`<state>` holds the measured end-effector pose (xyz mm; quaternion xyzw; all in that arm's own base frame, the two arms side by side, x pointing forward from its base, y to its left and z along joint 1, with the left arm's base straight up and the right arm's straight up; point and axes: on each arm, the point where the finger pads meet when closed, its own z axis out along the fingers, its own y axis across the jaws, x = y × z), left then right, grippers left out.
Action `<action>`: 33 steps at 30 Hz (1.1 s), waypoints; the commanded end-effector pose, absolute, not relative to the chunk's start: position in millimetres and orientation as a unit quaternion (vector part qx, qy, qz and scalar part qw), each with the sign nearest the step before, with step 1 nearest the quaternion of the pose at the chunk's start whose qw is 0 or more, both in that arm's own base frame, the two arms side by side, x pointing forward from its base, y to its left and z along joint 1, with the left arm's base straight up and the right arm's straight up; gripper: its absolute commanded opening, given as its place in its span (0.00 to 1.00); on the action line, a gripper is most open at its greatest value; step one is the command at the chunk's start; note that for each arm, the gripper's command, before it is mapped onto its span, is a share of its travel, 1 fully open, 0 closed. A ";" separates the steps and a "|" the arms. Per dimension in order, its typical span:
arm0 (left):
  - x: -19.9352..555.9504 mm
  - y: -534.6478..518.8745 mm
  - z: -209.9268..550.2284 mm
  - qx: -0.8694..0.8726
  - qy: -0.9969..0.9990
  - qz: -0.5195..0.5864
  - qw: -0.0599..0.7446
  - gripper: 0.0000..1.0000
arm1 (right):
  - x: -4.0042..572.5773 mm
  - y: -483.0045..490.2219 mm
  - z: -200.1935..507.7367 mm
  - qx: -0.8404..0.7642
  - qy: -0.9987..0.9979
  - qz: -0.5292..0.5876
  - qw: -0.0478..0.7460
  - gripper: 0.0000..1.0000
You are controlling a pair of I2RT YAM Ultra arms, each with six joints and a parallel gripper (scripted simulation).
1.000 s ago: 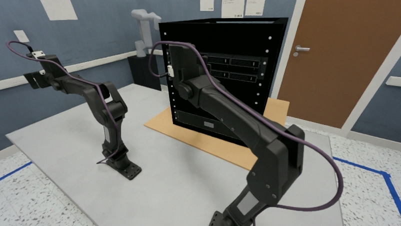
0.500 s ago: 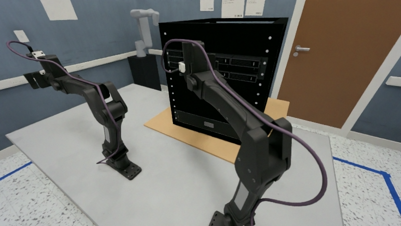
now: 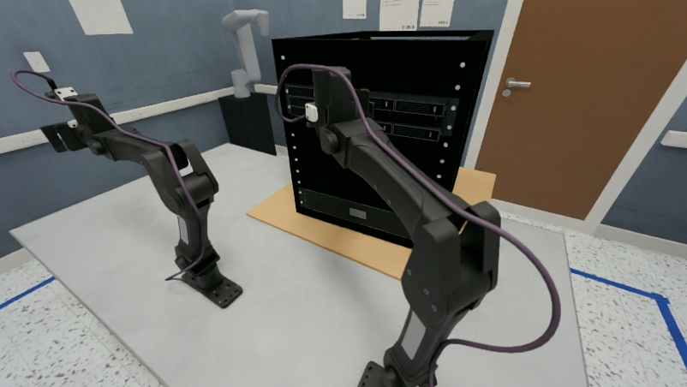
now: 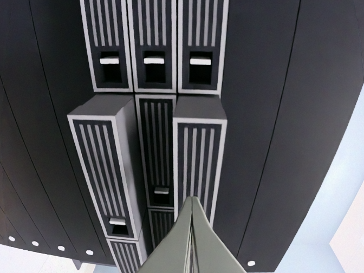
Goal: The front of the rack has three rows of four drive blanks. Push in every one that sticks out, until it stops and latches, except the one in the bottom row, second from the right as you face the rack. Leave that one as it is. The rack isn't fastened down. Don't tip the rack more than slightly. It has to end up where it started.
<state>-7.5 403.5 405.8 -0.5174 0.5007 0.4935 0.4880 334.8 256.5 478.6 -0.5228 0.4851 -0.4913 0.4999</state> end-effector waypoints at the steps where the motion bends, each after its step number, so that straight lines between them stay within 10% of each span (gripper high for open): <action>1: -9.8 397.8 415.9 -0.505 0.494 0.505 0.494 1.00 | 326.4 251.8 503.9 -0.499 0.490 -0.481 0.529 0.00; 33: -9.8 397.8 415.9 -0.505 0.494 0.505 0.494 1.00 | 336.8 249.4 507.1 -0.495 0.489 -0.479 0.535 0.00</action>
